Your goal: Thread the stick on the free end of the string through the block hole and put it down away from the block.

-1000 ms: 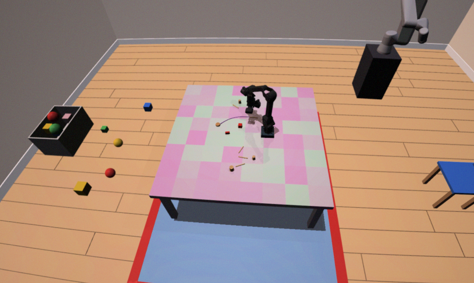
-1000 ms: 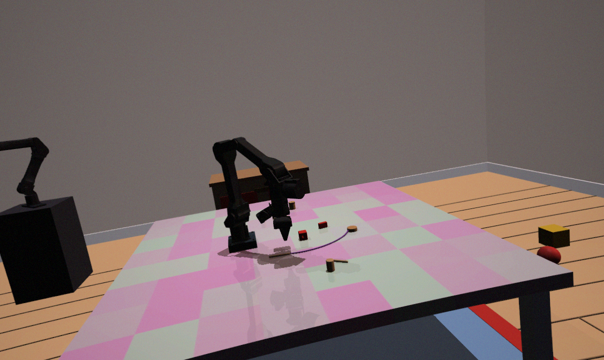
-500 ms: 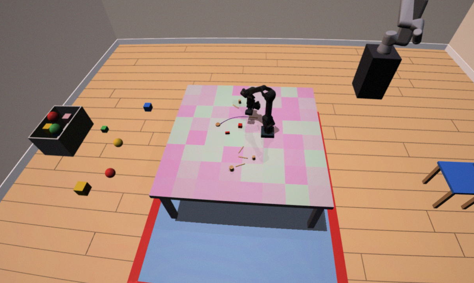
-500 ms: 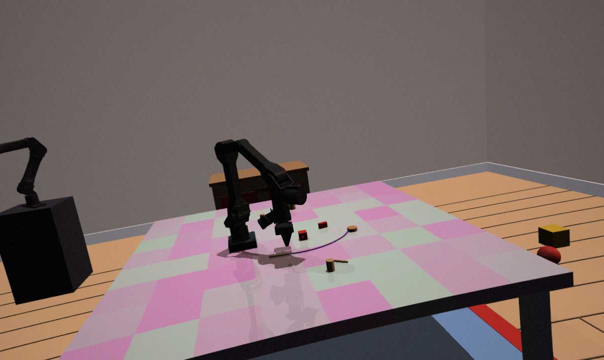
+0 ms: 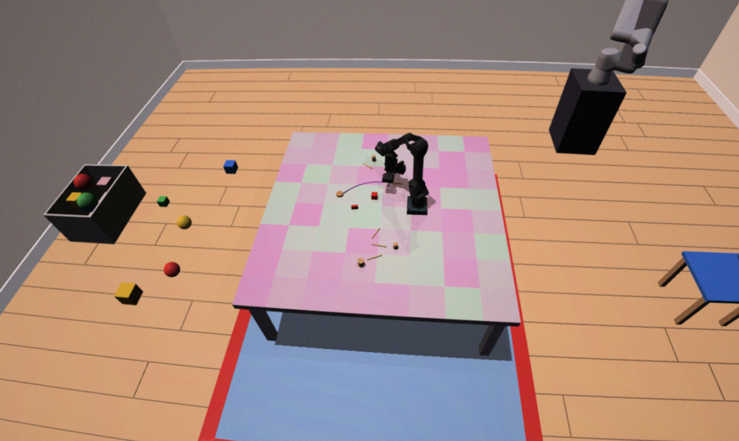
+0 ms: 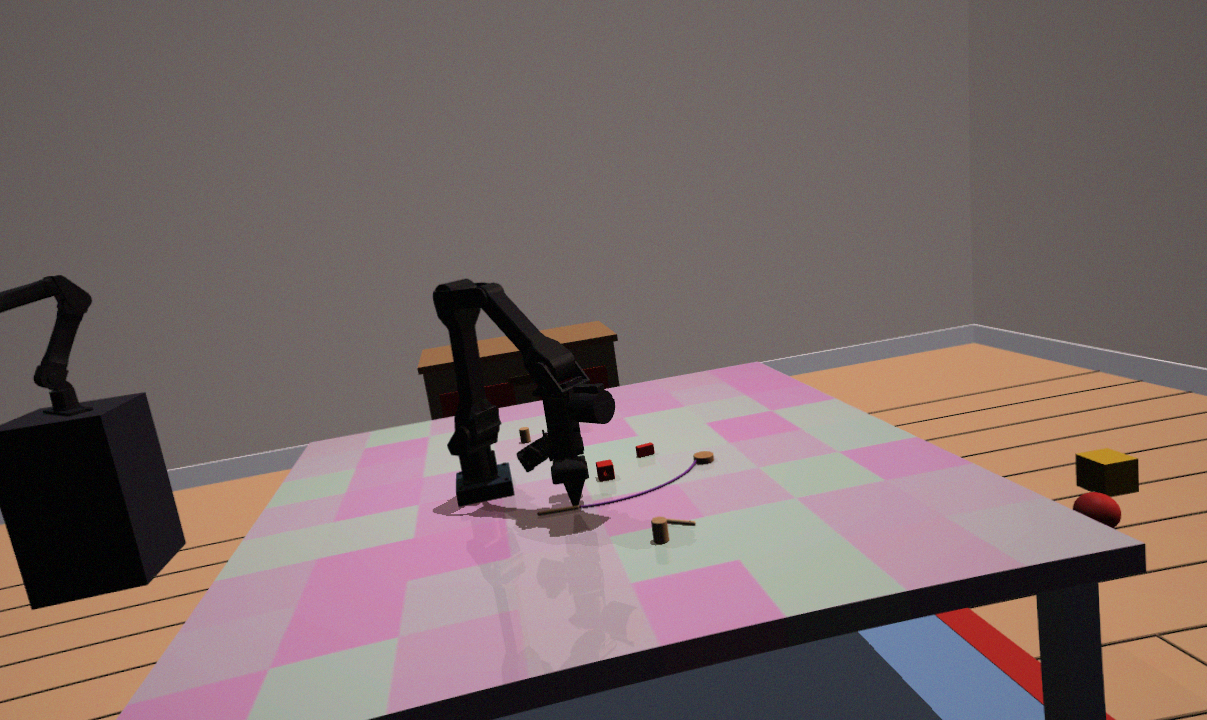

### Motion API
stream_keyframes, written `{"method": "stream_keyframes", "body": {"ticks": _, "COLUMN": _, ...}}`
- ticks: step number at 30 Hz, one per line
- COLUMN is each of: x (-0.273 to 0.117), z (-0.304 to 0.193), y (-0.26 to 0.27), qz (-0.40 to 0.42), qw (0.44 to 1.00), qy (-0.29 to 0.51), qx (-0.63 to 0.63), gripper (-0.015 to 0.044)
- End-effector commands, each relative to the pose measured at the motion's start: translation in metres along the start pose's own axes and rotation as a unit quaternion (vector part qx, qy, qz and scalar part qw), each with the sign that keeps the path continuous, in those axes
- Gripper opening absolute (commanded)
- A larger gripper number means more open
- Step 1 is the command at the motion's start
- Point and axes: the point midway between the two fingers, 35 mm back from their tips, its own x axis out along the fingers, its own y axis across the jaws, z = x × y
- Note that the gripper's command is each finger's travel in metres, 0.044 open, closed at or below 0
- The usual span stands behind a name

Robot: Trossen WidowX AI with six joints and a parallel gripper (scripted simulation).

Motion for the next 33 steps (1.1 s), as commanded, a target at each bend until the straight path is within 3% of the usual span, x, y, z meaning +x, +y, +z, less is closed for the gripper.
{"method": "stream_keyframes", "body": {"ticks": 1, "x": 0.0089, "z": 0.0024, "y": -0.0029, "qz": -0.004, "qw": 1.000, "qy": -0.002, "qx": 0.000, "gripper": 0.0121}}
{"method": "stream_keyframes", "body": {"ticks": 17, "x": 0.0144, "z": 0.0029, "y": -0.0035, "qz": -0.004, "qw": 1.000, "qy": -0.002, "qx": 0.000, "gripper": 0.0121}}
{"method": "stream_keyframes", "body": {"ticks": 22, "x": 0.0131, "z": 0.0023, "y": -0.0022, "qz": -0.002, "qw": 1.000, "qy": -0.002, "qx": 0.000, "gripper": 0.0000}}
{"method": "stream_keyframes", "body": {"ticks": 33, "x": 0.0101, "z": 0.0020, "y": -0.0019, "qz": -0.002, "qw": 1.000, "qy": -0.002, "qx": 0.000, "gripper": 0.0000}}
